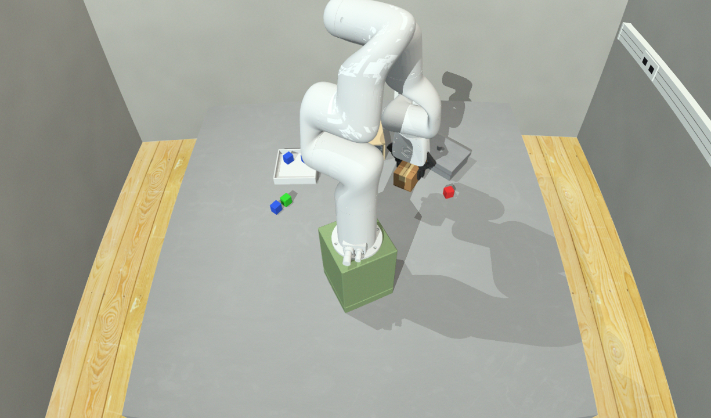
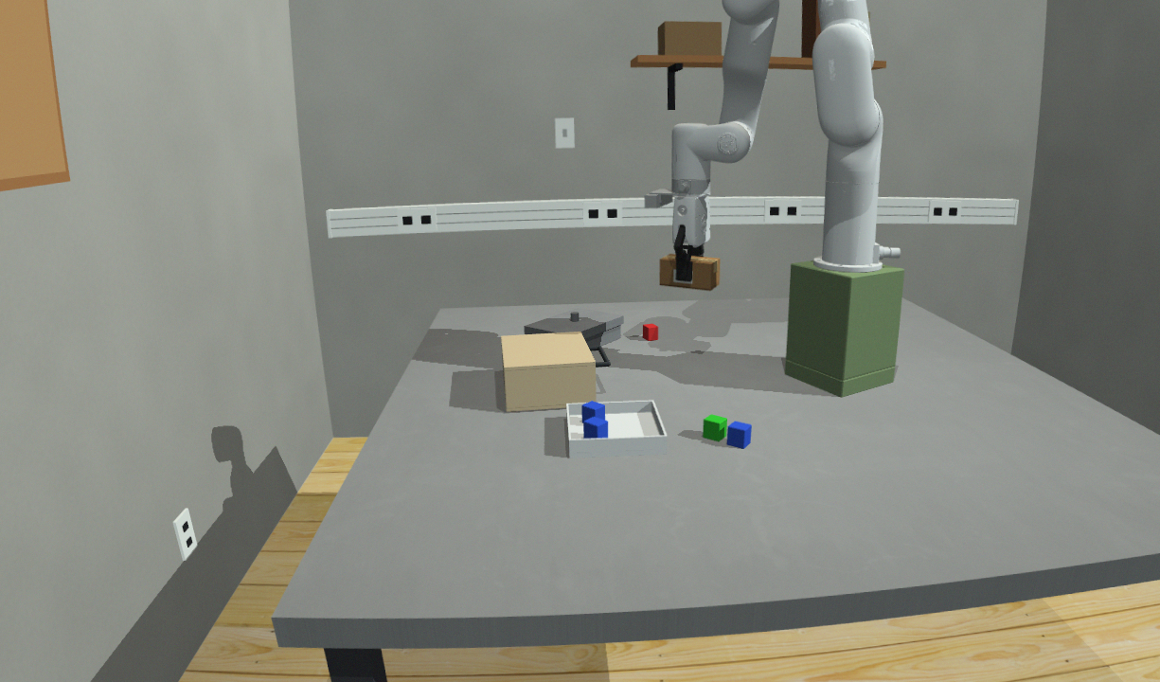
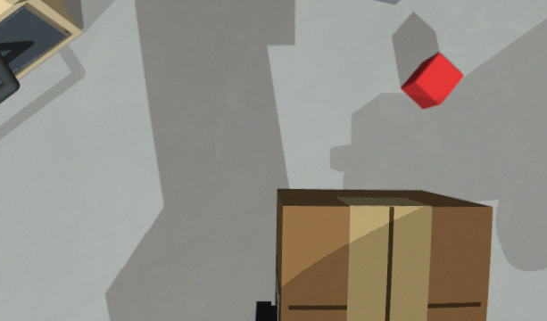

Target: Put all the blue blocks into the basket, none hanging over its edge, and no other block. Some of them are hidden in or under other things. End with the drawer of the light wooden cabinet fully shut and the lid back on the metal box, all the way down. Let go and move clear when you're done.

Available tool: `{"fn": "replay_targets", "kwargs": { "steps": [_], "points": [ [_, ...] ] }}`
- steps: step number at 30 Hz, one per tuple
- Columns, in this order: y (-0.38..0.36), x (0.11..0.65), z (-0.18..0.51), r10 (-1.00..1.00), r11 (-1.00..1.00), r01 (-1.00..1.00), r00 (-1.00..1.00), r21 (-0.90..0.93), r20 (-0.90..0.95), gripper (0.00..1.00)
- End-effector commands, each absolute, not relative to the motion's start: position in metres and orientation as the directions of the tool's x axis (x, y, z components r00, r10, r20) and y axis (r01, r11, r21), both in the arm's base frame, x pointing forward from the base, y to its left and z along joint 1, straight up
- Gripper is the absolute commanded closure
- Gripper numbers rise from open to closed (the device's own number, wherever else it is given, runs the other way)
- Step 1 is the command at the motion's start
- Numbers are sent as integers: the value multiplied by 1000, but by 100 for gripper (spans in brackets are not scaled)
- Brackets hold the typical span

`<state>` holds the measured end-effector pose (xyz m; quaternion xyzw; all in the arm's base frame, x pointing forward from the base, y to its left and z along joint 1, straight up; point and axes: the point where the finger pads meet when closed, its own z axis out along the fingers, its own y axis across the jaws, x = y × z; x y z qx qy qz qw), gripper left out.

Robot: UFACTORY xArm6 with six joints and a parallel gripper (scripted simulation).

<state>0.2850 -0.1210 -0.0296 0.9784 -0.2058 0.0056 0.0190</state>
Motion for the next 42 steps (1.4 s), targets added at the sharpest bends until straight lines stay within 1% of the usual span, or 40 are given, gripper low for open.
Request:
{"fn": "replay_targets", "kwargs": {
  "steps": [1, 27, 42],
  "points": [
    [-124, 287, -29, -399, -917, -399, 917, 4, 6, 38],
    [-124, 287, -31, -399, -917, -399, 917, 4, 6, 38],
    [-125, 287, -49, -399, -917, -399, 917, 4, 6, 38]
  ]
}}
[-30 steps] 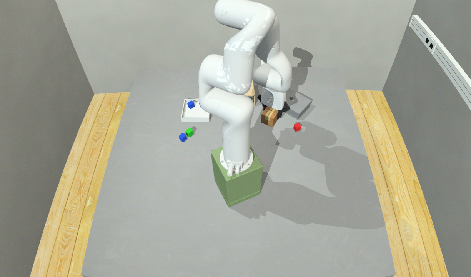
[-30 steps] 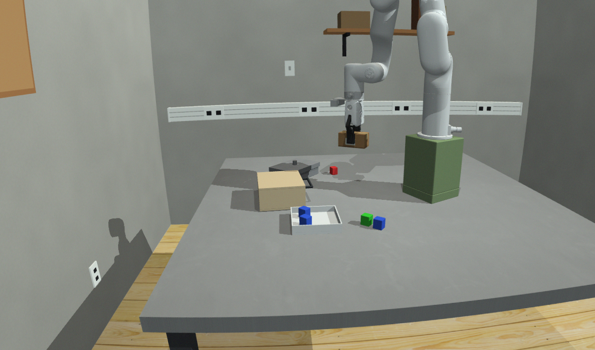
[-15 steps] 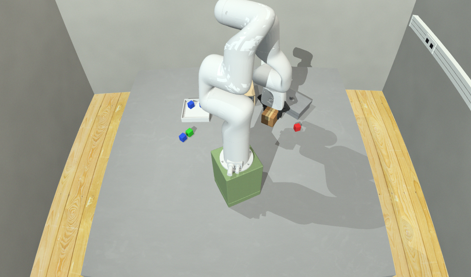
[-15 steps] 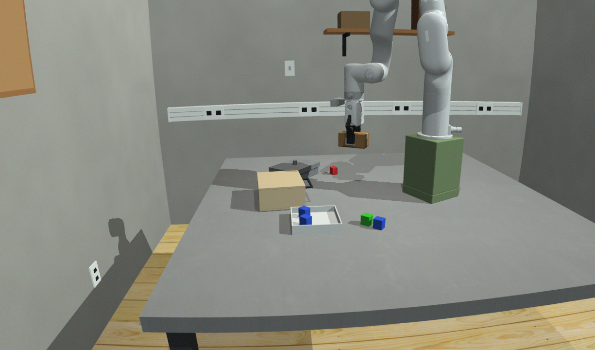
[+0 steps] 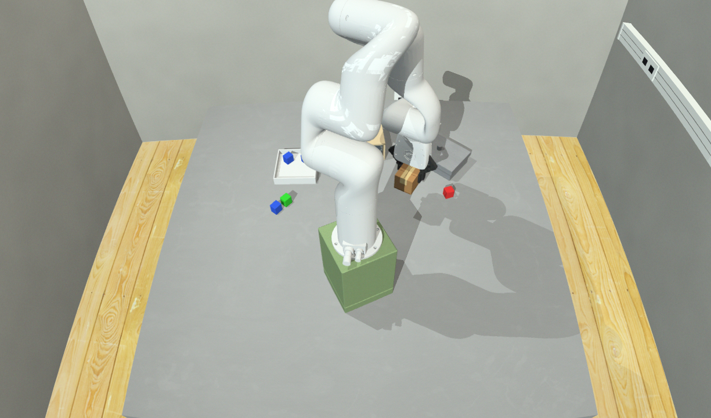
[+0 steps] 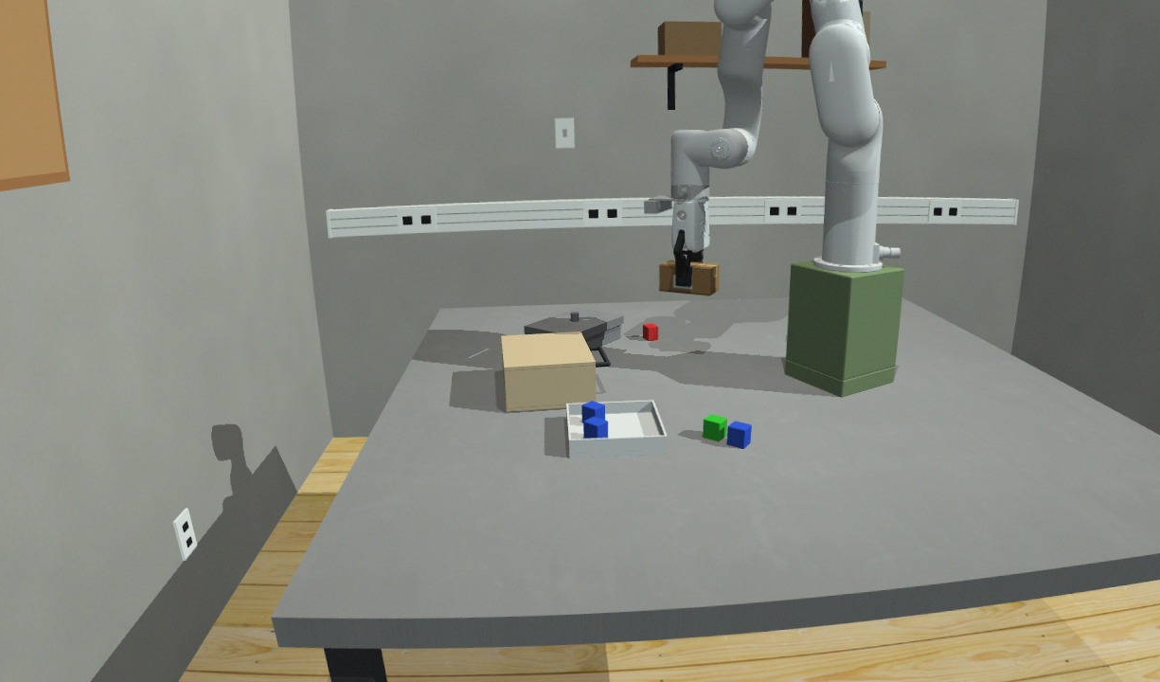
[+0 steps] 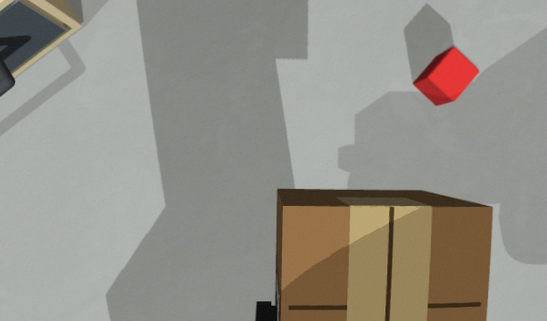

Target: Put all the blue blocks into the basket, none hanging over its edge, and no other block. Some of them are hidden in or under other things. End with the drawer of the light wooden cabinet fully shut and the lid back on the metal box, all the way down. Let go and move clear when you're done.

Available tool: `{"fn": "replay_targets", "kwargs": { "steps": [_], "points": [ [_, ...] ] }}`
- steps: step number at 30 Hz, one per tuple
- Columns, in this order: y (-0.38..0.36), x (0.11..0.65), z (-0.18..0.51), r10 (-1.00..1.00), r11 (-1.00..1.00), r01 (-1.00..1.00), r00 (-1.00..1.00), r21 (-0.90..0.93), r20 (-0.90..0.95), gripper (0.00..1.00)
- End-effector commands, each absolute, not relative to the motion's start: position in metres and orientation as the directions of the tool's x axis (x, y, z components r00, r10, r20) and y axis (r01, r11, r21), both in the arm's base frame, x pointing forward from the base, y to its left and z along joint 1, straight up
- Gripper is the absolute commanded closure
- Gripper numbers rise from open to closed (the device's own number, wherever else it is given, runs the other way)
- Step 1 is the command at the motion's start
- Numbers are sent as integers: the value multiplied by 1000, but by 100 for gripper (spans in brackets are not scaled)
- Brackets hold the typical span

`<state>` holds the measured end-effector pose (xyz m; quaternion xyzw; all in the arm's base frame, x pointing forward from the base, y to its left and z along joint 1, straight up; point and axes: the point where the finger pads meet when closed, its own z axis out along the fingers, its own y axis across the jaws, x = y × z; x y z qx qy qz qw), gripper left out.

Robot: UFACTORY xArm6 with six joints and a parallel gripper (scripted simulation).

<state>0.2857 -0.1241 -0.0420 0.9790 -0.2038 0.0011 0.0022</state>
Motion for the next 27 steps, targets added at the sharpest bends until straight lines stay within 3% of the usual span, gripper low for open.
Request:
{"fn": "replay_targets", "kwargs": {
  "steps": [1, 27],
  "points": [
    [-125, 287, -51, -399, -917, -399, 917, 4, 6, 38],
    [-125, 288, -84, -399, -917, -399, 917, 4, 6, 38]
  ]
}}
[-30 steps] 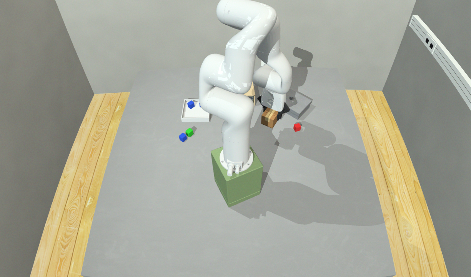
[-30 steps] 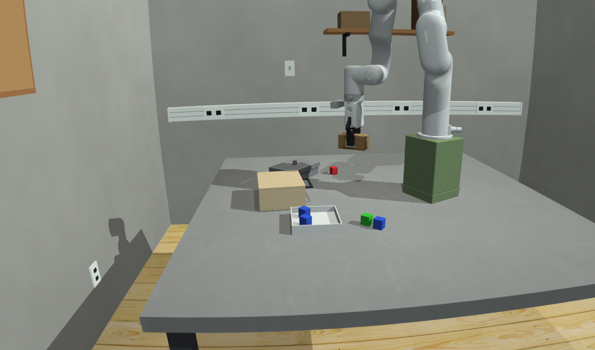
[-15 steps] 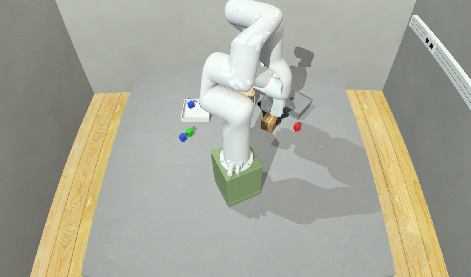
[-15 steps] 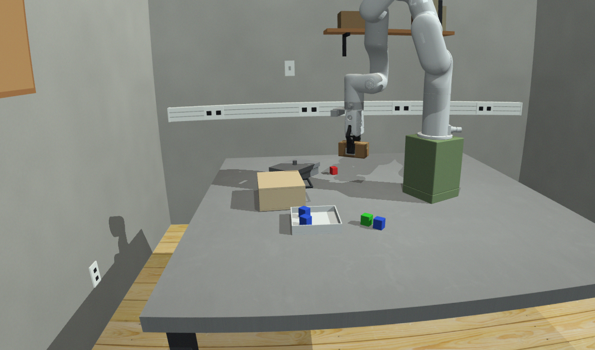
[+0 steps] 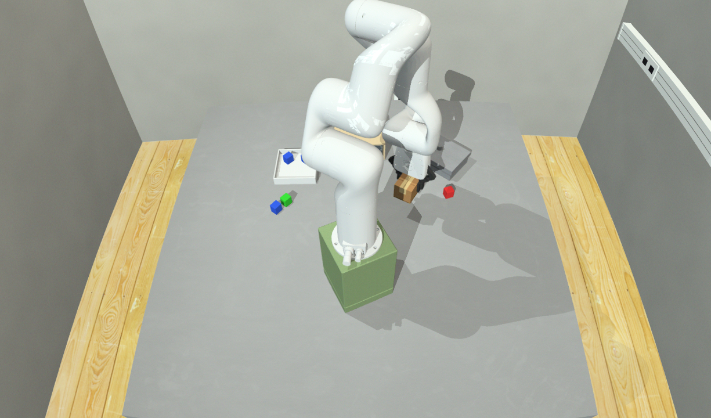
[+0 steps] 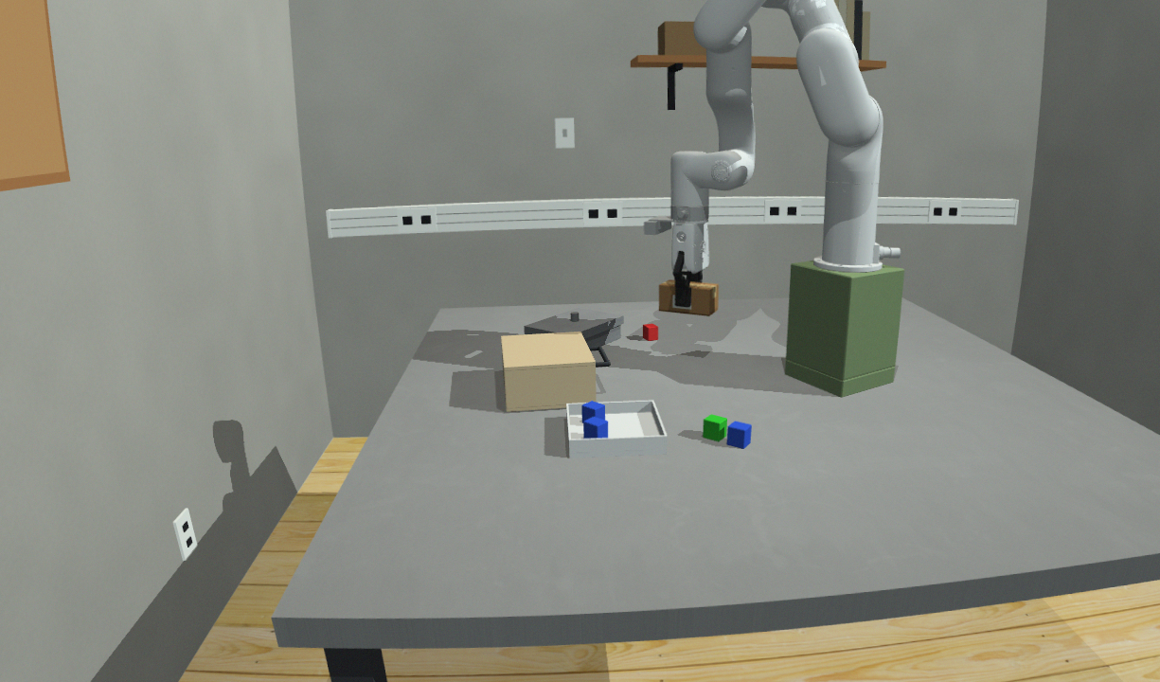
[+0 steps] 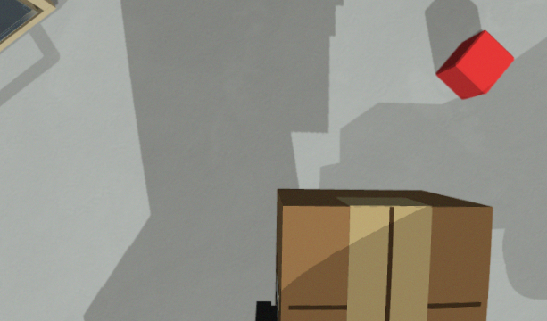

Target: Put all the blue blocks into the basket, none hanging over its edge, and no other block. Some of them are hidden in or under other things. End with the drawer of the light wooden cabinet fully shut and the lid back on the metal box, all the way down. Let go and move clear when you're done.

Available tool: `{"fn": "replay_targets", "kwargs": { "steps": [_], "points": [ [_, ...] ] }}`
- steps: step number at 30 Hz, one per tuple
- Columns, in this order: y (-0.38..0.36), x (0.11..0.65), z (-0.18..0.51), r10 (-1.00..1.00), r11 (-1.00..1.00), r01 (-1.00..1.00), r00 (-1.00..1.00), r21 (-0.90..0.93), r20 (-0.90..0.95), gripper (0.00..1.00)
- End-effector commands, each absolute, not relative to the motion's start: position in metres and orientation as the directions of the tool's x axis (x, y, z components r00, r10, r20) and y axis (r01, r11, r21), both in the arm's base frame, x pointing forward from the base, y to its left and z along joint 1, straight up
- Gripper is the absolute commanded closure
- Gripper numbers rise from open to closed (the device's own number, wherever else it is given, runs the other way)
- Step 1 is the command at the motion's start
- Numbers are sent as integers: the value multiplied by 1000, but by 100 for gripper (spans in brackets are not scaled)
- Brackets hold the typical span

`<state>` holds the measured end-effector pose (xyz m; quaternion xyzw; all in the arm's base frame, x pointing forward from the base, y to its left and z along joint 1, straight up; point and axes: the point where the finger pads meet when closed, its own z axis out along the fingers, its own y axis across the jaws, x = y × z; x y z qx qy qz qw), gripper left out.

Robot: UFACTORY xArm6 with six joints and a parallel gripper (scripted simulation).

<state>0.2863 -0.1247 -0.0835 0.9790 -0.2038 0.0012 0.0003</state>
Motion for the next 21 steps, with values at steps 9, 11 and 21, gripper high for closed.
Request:
{"fn": "replay_targets", "kwargs": {
  "steps": [9, 11, 21],
  "points": [
    [-125, 288, -92, -399, -917, -399, 917, 4, 6, 38],
    [-125, 288, -94, -399, -917, -399, 917, 4, 6, 38],
    [-125, 288, -105, -399, -917, -399, 917, 4, 6, 38]
  ]
}}
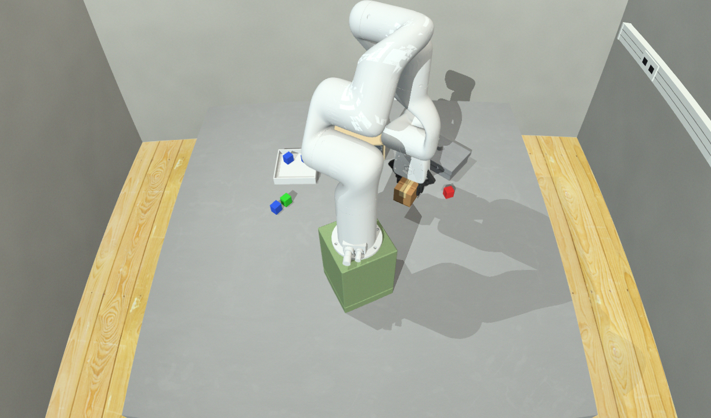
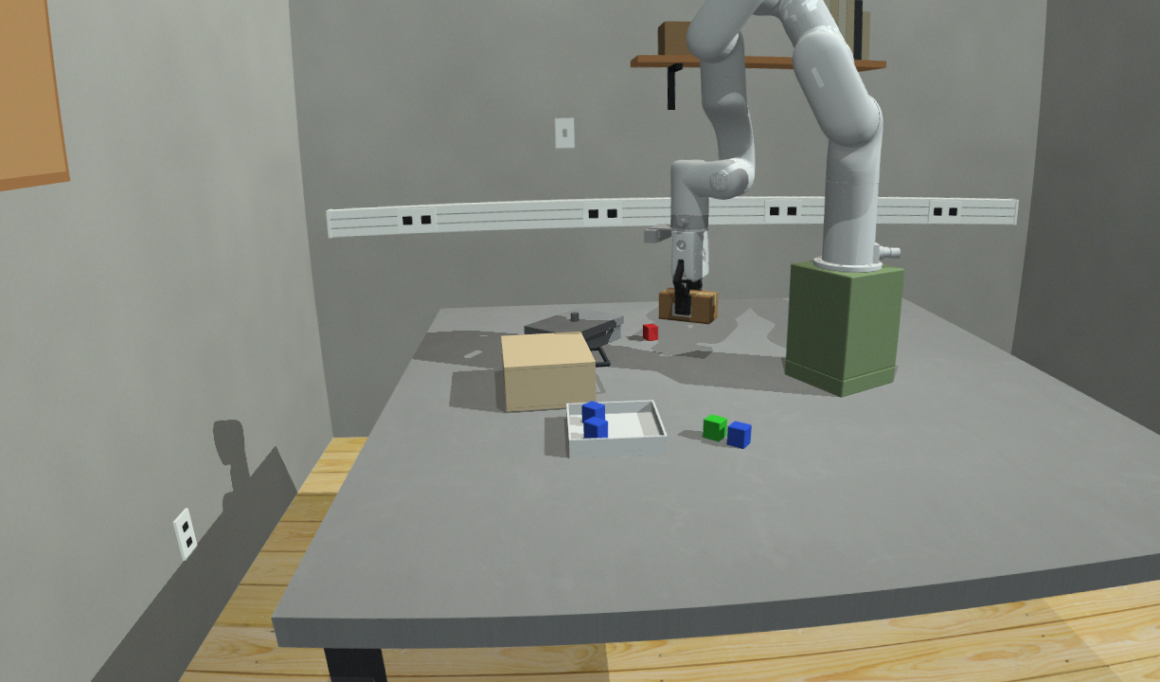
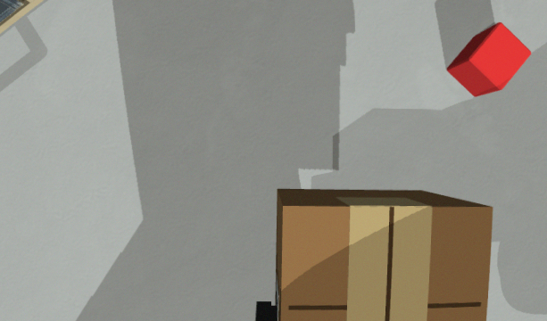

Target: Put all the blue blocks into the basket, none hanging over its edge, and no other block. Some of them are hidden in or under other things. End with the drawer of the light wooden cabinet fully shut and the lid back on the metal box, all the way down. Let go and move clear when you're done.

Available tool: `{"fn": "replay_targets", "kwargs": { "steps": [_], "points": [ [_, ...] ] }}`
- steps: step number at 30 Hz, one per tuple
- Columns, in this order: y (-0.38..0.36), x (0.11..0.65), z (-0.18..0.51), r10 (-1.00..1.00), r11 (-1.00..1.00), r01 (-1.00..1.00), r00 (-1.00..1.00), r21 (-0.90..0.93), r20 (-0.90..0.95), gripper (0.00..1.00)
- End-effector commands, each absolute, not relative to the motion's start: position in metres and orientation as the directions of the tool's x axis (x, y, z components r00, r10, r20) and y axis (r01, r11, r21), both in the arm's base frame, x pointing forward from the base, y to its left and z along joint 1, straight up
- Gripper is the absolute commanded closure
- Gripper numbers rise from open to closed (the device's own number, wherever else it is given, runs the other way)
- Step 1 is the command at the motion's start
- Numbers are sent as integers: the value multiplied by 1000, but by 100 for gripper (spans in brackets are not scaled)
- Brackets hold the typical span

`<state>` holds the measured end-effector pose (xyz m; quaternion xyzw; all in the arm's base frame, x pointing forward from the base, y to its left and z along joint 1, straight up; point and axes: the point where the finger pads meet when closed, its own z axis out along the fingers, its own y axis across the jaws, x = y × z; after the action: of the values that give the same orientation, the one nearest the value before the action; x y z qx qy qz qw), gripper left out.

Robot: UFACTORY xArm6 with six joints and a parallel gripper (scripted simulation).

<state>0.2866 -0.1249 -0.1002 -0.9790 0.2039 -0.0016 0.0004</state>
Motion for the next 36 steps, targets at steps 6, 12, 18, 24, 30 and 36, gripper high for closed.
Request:
{"fn": "replay_targets", "kwargs": {
  "steps": [6, 12, 18, 24, 30, 36],
  "points": [
    [-126, 288, -115, -399, -917, -399, 917, 4, 6, 38],
    [-126, 288, -125, -399, -917, -399, 917, 4, 6, 38],
    [-126, 288, -136, -399, -917, -399, 917, 4, 6, 38],
    [-126, 288, -149, -399, -917, -399, 917, 4, 6, 38],
    [-126, 288, -157, -399, -917, -399, 917, 4, 6, 38],
    [-126, 288, -167, -399, -917, -399, 917, 4, 6, 38]
  ]
}}
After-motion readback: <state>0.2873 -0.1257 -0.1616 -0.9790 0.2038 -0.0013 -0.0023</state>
